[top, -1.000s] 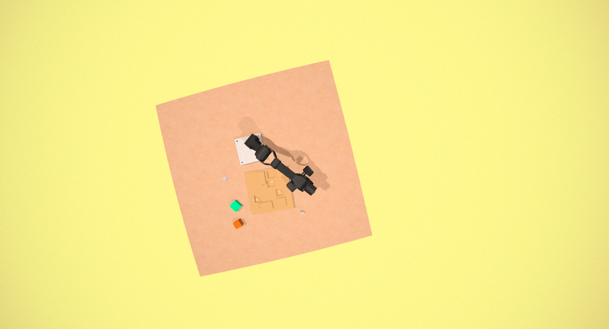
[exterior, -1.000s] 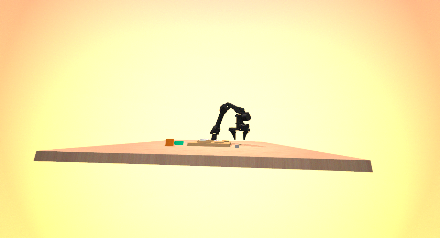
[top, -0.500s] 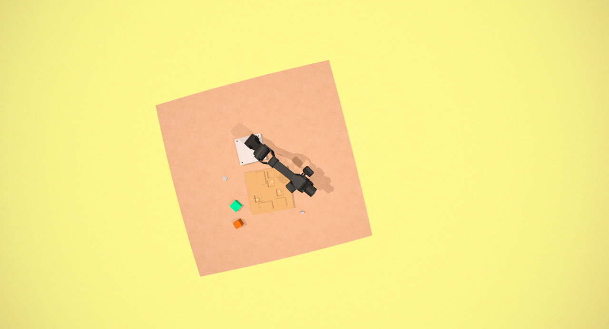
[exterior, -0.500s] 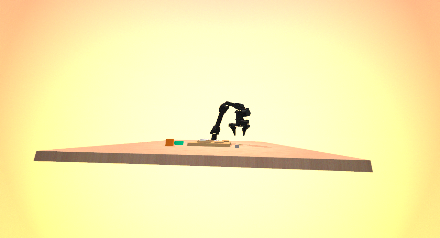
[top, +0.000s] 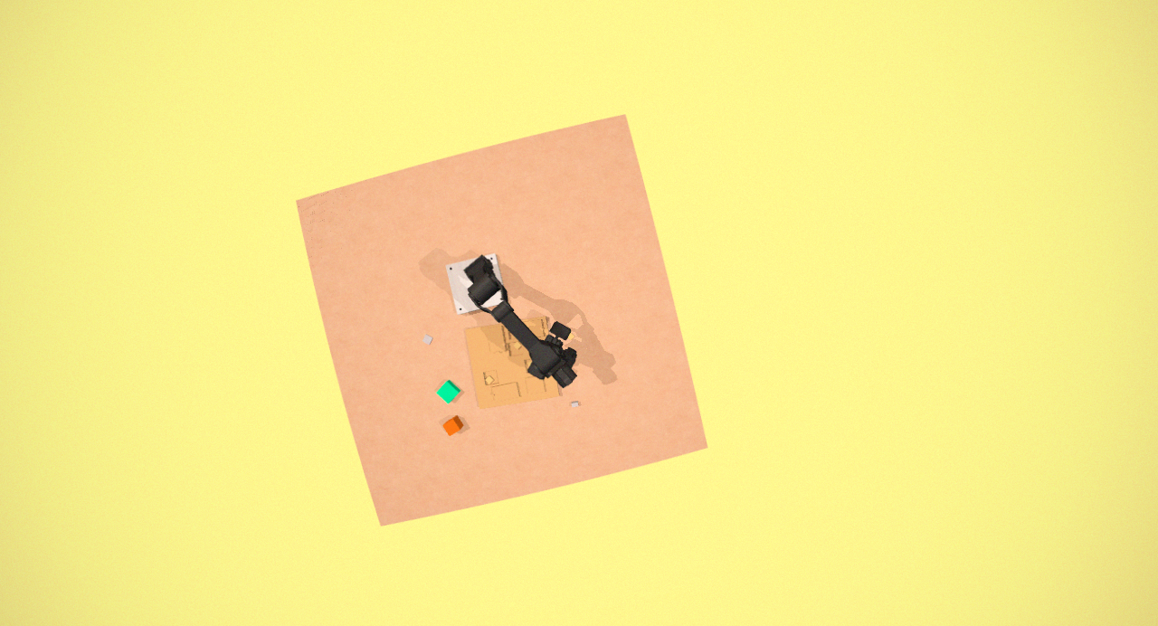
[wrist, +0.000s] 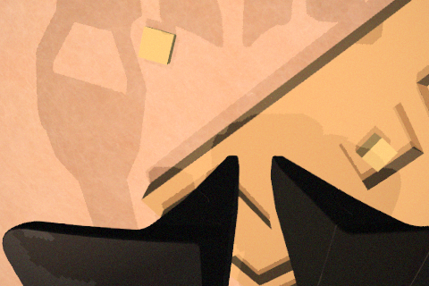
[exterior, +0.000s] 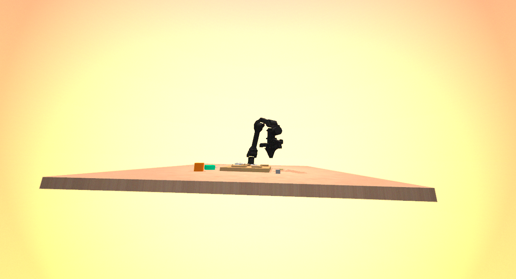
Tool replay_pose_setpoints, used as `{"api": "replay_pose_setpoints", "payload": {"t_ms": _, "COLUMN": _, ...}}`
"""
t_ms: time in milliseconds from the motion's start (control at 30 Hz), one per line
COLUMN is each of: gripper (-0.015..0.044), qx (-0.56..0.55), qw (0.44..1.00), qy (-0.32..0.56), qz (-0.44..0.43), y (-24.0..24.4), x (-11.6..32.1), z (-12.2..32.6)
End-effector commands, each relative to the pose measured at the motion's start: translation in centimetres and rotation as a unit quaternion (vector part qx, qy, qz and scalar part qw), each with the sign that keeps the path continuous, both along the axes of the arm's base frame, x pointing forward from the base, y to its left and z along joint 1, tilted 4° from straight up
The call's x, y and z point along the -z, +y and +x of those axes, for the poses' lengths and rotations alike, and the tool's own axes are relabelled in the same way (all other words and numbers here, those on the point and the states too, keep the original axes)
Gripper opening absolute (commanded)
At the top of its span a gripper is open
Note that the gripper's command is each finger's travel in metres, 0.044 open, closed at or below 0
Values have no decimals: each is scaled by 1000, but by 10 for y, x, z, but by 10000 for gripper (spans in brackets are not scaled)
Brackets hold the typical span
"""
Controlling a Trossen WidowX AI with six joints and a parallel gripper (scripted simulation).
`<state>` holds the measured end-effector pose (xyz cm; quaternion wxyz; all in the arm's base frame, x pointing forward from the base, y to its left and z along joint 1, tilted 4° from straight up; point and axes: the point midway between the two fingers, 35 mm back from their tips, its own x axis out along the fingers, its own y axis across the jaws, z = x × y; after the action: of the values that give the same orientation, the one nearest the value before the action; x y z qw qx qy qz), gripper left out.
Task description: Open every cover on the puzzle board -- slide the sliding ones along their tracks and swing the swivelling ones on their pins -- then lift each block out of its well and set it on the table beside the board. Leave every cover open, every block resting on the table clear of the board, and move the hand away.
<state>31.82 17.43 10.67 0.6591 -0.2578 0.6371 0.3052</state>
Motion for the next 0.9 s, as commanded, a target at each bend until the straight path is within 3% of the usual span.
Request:
{"api": "replay_pose_setpoints", "payload": {"t_ms": 0, "gripper": 0, "qx": 13, "qw": 1000, "qy": -3, "qz": 1, "y": -23, "x": -2, "z": -2}}
{"api": "replay_pose_setpoints", "payload": {"t_ms": 567, "gripper": 0, "qx": 116, "qw": 993, "qy": 6, "qz": -2, "y": -117, "x": 10, "z": -24}}
{"api": "replay_pose_setpoints", "payload": {"t_ms": 867, "gripper": 0, "qx": 125, "qw": 992, "qy": 6, "qz": -2, "y": -122, "x": 22, "z": -26}}
